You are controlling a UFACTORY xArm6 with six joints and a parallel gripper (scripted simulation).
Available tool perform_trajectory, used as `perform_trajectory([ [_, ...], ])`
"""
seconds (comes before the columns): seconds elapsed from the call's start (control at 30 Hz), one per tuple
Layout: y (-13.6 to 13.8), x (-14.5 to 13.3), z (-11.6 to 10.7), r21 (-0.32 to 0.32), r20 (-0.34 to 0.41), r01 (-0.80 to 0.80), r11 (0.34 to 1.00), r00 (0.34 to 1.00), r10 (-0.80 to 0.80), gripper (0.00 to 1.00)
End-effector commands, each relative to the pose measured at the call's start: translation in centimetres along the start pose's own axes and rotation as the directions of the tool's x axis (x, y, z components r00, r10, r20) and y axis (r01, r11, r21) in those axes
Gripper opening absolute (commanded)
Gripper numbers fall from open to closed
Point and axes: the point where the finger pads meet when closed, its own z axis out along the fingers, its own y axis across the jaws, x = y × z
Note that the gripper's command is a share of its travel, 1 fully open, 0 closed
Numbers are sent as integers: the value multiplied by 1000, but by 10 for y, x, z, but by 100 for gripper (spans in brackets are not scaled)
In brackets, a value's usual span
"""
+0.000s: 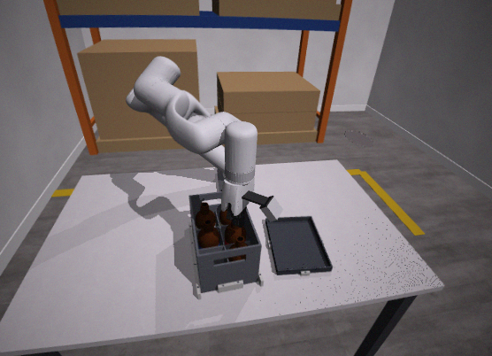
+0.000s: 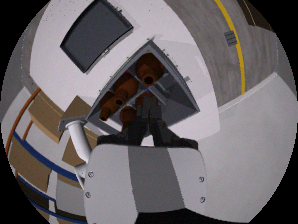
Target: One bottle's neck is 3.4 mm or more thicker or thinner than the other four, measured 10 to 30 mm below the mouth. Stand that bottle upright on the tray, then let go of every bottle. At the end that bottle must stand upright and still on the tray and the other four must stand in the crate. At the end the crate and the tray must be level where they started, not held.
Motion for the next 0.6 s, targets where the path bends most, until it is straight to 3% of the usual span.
perform_trajectory([
  [0.0,-4,6,-2,-1,-3,-4,1000,1000,4,0],
  [0.03,-4,6,-2,-1,-3,-4,1000,1000,4,65],
  [0.57,-4,6,-2,-1,-3,-4,1000,1000,4,65],
])
